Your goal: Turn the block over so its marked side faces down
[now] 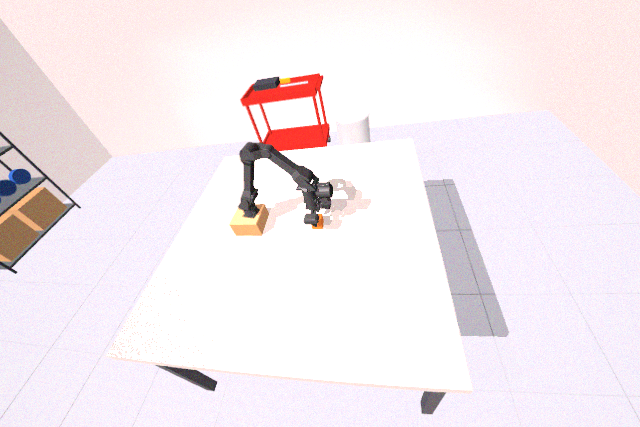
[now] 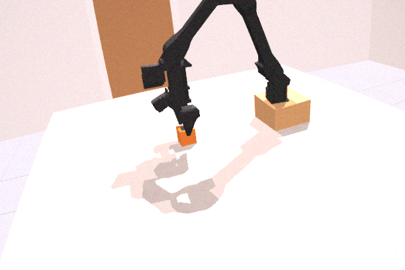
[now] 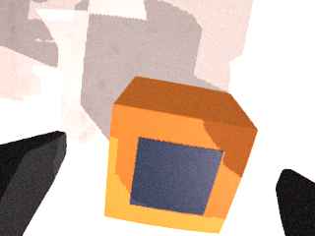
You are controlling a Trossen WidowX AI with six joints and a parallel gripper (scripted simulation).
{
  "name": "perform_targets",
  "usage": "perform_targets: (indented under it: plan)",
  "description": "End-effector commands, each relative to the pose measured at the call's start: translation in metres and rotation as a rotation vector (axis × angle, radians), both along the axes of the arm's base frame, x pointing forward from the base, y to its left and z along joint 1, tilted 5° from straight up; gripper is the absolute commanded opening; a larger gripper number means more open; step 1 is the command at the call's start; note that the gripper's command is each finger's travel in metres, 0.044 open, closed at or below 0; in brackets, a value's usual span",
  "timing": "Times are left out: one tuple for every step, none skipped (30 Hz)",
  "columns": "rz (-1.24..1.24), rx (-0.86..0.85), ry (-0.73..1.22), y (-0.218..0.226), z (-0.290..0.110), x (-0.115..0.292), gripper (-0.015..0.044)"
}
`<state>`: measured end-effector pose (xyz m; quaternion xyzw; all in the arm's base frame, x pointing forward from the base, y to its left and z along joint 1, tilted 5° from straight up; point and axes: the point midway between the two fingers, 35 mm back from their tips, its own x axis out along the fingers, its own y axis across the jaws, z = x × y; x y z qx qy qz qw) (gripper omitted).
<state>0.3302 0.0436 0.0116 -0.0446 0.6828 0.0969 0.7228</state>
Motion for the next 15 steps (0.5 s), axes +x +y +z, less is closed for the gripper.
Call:
perform_targets:
  plan:
    - [-0.004, 0.001, 0.005, 0.0005, -0.0073, -0.0018, 0.044]
    - [-0.004, 0.001, 0.005, 0.0007, -0.009, -0.0018, 0.044]
    - [-0.004, 0.002, 0.005, 0.0009, -0.0106, -0.0018, 0.044]
    - [-0.004, 0.002, 0.005, 0.001, -0.0122, -0.0017, 0.044]
    - [-0.005, 0.003, 0.005, 0.0012, -0.0136, -0.0017, 0.044]
    - [-0.005, 0.003, 0.005, 0.0013, -0.0144, -0.0017, 0.044]
    - [-0.005, 0.003, 0.005, 0.0013, -0.0147, -0.0018, 0.044]
    - [-0.005, 0.003, 0.005, 0.0013, -0.0147, -0.0018, 0.0414]
    - [-0.005, 0.003, 0.005, 0.0013, -0.0147, -0.0018, 0.0387]
    - [-0.005, 0.003, 0.005, 0.0013, -0.0147, -0.0018, 0.0361]
    - [-0.005, 0.003, 0.005, 0.0013, -0.0147, -0.0018, 0.0335]
    - [-0.005, 0.003, 0.005, 0.0013, -0.0147, -0.0018, 0.0309]
    - [-0.005, 0.003, 0.005, 0.0013, -0.0147, -0.0018, 0.0282]
    - [-0.005, 0.003, 0.005, 0.0013, -0.0147, -0.0018, 0.0256]
    - [-0.005, 0.003, 0.005, 0.0013, -0.0147, -0.0018, 0.023]
